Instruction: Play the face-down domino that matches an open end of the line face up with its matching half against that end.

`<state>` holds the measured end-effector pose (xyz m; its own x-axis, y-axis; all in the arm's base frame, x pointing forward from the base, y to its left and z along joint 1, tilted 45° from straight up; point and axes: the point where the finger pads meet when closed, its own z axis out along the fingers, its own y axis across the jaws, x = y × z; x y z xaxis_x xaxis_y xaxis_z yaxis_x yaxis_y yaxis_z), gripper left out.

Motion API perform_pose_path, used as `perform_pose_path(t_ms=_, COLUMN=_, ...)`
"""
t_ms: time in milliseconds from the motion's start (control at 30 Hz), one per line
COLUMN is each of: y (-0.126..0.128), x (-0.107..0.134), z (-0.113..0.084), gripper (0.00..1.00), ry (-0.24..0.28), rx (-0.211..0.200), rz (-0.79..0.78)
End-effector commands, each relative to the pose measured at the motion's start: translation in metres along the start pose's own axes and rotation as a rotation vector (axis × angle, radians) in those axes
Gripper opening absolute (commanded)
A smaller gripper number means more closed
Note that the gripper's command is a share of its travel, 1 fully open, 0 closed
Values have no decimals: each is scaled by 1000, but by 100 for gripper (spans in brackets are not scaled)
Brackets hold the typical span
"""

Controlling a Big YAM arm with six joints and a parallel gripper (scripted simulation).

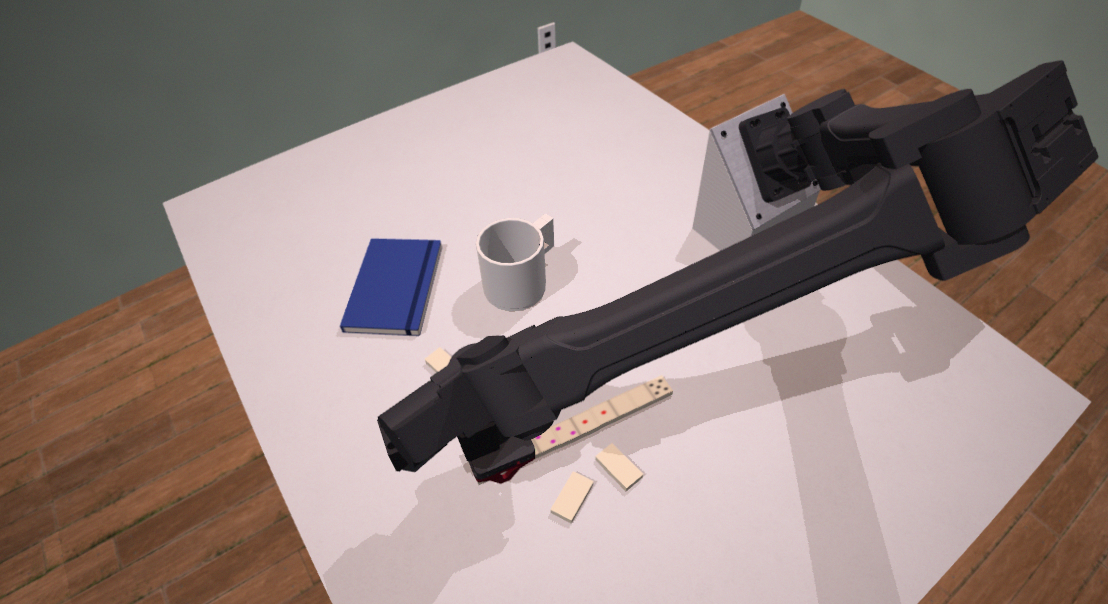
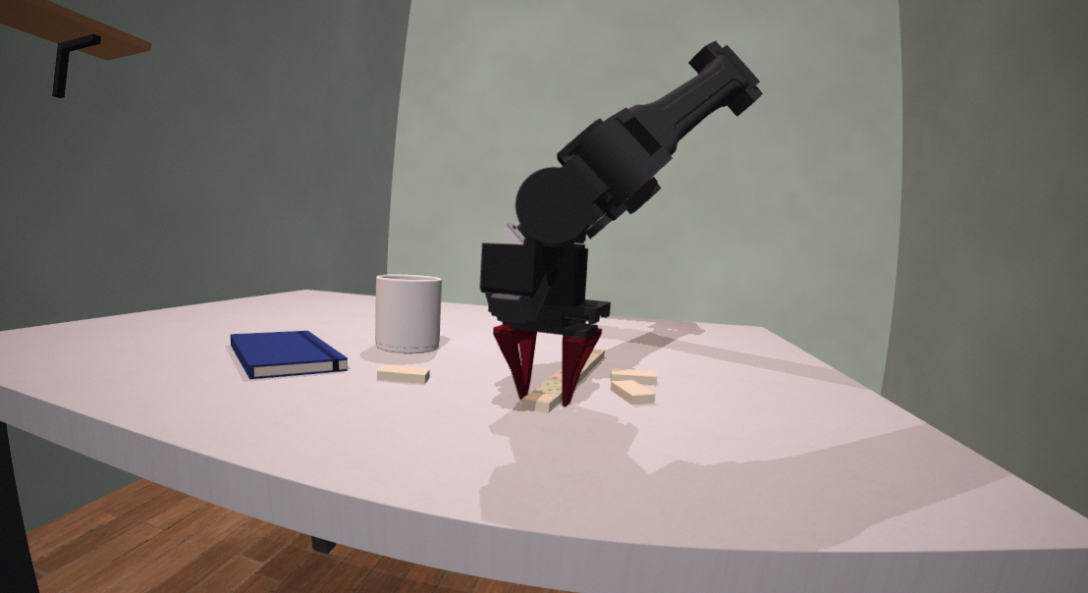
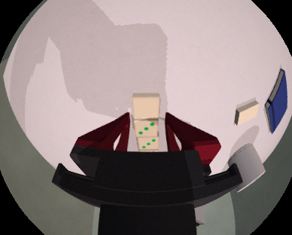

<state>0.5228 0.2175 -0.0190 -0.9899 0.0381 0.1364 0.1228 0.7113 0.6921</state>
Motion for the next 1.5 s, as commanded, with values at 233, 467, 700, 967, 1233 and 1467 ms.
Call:
perform_pose_path(t_ms=233, y=-3, x=-7, z=-9, gripper=43, ry=-22, rx=3, rz=2)
perform_pose_path(t_ms=467, y=-1, x=-6, z=-8, gripper=43, ry=-19, rx=1, rz=0)
perform_pose_path(t_ms=700, y=-2, x=-7, z=-10, gripper=43, ry=-23, rx=3, rz=0)
perform_pose_path(t_ms=967, y=0, x=-5, z=-8, gripper=43, ry=-17, rx=0, rz=-1)
perform_pose_path(t_ms=1233, y=-2, x=-8, z=-11, gripper=43, ry=-24, rx=2, rz=-1)
perform_pose_path(t_ms=1467, y=0, x=-4, z=-6, gripper=43, ry=-14, rx=-1, rz=-2)
